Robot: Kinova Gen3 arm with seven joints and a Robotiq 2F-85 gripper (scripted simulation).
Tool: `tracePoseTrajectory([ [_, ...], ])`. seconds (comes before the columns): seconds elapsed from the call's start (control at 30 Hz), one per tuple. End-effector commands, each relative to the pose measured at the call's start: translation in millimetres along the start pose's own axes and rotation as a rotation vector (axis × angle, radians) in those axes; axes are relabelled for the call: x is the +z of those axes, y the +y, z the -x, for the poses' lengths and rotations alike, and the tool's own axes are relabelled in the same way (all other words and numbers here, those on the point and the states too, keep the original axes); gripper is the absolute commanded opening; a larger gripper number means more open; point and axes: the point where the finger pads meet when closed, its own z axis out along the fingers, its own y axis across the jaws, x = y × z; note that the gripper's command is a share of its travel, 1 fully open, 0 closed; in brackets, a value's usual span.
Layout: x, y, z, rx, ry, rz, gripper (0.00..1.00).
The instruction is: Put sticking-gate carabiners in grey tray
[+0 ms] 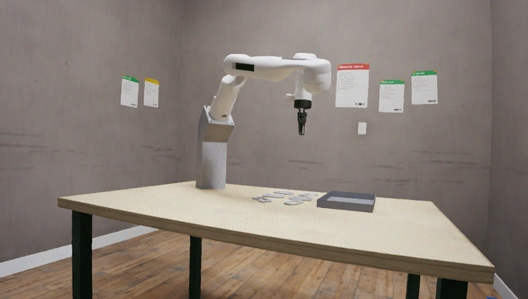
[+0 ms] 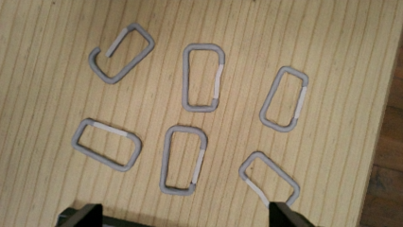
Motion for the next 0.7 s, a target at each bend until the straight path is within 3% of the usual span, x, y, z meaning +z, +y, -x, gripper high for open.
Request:
tracePoseTrajectory([
  [0.0, 0.2, -2, 0, 0.105, -0.016, -0.018, 1.00],
  [0.23, 0.2, -2, 0, 0.105, -0.016, -0.018, 1.00],
  [0.27, 61.0, -4, 4, 0.109, -0.012, -0.018, 1.00],
  [0.67, 61.0, -4, 4, 0.109, -0.012, -0.018, 1.00],
])
